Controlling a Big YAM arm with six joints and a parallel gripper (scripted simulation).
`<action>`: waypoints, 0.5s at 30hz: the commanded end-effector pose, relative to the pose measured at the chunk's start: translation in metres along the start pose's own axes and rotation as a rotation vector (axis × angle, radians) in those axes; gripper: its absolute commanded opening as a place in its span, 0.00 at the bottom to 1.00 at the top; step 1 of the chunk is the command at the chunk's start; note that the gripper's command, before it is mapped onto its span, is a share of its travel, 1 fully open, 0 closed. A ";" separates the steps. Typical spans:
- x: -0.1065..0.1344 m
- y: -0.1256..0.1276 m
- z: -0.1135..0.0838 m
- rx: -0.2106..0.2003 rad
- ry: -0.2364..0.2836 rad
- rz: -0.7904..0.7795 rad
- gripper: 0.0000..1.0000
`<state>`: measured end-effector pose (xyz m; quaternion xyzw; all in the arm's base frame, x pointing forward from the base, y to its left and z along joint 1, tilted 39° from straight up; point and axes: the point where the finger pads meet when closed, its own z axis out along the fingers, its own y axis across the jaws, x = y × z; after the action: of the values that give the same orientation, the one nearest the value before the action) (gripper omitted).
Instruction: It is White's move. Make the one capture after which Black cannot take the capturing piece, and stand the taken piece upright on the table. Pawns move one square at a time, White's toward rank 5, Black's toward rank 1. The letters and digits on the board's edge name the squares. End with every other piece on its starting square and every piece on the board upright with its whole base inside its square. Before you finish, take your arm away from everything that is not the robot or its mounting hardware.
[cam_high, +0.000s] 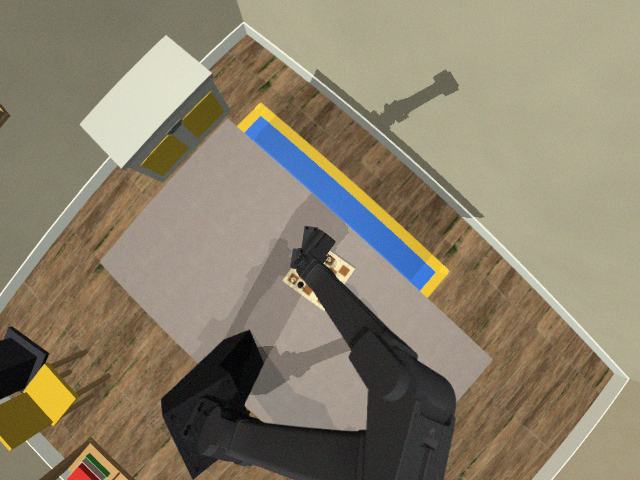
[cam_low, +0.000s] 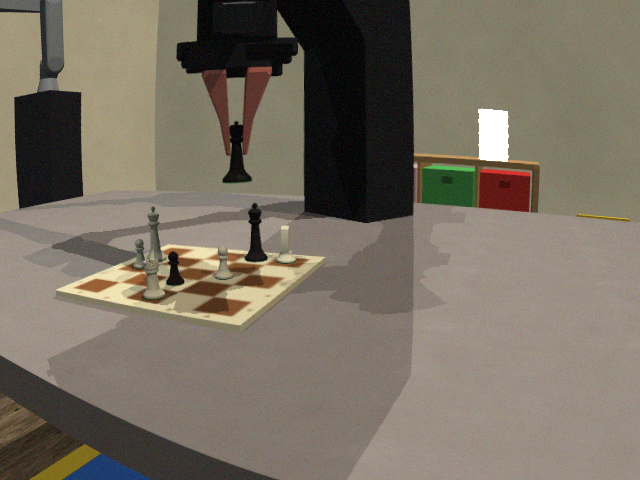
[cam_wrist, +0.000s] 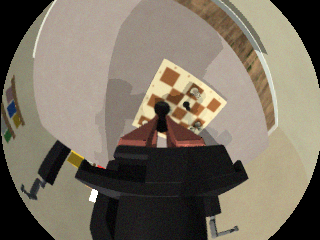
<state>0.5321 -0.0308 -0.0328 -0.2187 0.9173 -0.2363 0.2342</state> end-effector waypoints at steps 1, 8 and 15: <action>0.019 -0.041 -0.001 0.023 -0.010 0.122 0.00; 0.088 -0.106 0.004 0.020 -0.005 0.362 0.00; 0.162 -0.159 -0.004 0.037 -0.016 0.598 0.00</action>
<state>0.4688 -0.2021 -0.0107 0.0003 0.9428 -0.1727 0.2852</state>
